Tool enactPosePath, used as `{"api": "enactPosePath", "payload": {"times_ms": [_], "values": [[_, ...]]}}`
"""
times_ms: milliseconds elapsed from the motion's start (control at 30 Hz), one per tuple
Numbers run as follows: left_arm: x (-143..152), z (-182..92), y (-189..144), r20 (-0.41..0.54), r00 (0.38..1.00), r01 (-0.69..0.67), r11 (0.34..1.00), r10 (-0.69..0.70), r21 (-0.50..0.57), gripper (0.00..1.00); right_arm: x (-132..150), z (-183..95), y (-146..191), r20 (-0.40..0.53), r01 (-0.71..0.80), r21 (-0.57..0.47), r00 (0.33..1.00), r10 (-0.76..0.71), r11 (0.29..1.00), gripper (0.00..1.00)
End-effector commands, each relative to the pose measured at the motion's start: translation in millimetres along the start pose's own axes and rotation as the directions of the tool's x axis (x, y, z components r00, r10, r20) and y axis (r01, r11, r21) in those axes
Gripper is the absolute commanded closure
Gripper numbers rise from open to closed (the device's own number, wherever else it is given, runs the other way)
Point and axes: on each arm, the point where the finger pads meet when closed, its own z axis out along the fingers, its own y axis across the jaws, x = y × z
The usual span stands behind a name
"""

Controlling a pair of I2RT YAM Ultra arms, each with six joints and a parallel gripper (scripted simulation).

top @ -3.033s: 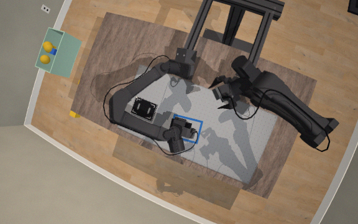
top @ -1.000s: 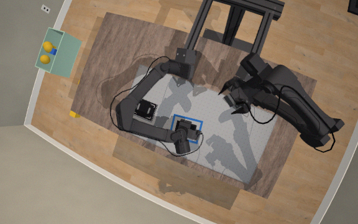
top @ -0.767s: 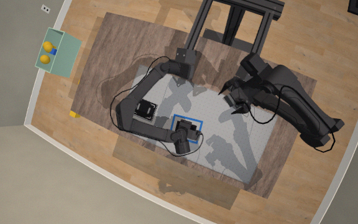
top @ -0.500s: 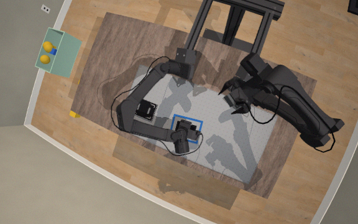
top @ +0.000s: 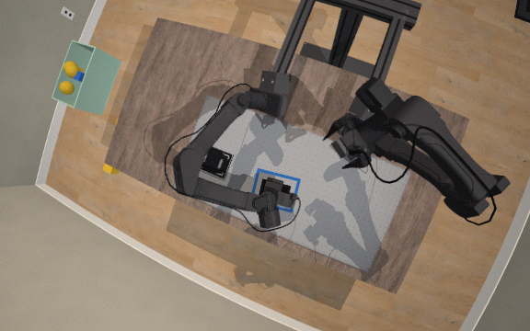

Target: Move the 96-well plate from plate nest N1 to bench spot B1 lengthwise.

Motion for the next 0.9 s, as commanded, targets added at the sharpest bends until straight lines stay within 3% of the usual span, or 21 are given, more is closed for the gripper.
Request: {"api": "enactPosePath", "payload": {"times_ms": [0,500,800,867], "values": [[-9.0,-7.0,-3.1,0.021,1.000,0.000,1.000,0.000,0.002,0.00,-8.7,-7.5,-3.7,0.012,0.011,0.003,1.000,-0.011,1.000,0.21],[-9.0,-7.0,-3.1,0.021,1.000,0.000,1.000,0.000,0.002,0.00,0.1,-4.6,-3.0,0.007,-0.002,0.024,1.000,0.002,1.000,0.21],[-9.0,-7.0,-3.1,0.021,1.000,0.000,1.000,0.000,0.002,0.00,0.1,17.2,10.5,-0.002,0.008,-0.004,1.000,-0.008,1.000,0.21],[-9.0,-7.0,-3.1,0.021,1.000,0.000,1.000,0.000,0.002,0.00,-0.7,6.7,0.5,0.004,-0.003,0.012,1.000,0.003,1.000,0.21]]}}
